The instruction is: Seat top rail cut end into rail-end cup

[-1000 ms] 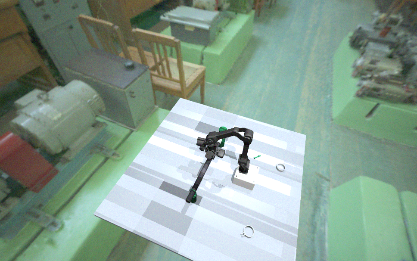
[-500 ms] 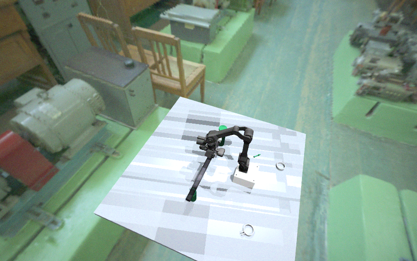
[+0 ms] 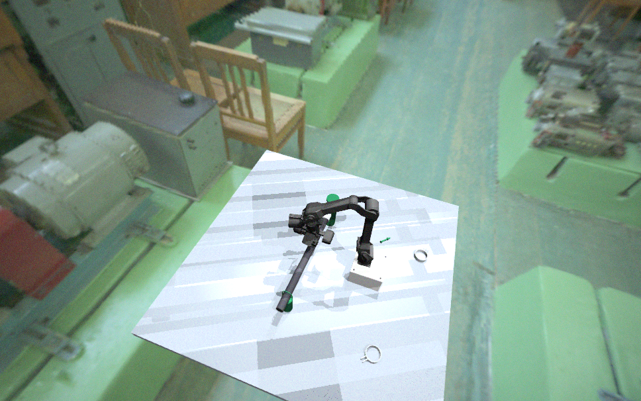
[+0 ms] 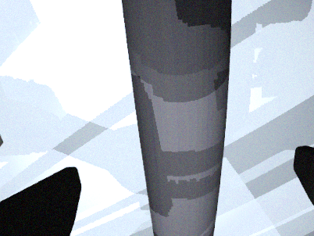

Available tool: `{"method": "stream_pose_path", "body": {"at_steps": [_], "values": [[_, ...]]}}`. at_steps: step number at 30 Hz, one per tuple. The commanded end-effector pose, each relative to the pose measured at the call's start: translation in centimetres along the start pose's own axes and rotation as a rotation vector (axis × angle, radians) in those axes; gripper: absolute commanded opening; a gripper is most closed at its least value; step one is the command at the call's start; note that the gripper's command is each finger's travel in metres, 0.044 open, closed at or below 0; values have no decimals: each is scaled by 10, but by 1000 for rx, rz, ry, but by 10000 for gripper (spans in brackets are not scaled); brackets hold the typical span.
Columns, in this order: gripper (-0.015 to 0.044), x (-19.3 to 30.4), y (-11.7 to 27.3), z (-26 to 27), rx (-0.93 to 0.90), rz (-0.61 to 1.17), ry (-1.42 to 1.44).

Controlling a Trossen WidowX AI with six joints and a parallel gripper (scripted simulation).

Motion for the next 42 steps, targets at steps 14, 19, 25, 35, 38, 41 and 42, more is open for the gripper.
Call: {"method": "stream_pose_path", "body": {"at_steps": [14, 19, 25, 35, 38, 41, 42], "values": [[440, 2, 48, 4, 0, -1, 0], [440, 2, 48, 4, 0, -1, 0], [440, 2, 48, 4, 0, -1, 0], [440, 2, 48, 4, 0, -1, 0], [440, 2, 48, 4, 0, -1, 0], [440, 2, 48, 4, 0, -1, 0], [440, 2, 48, 4, 0, -1, 0]]}}
Point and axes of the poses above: the point midway between the two fingers, 35 mm back from their tips, its own y axis back along the fingers, its own z axis across the jaws, x = y × z, the point moved 8 cm from there along y, back along the fingers
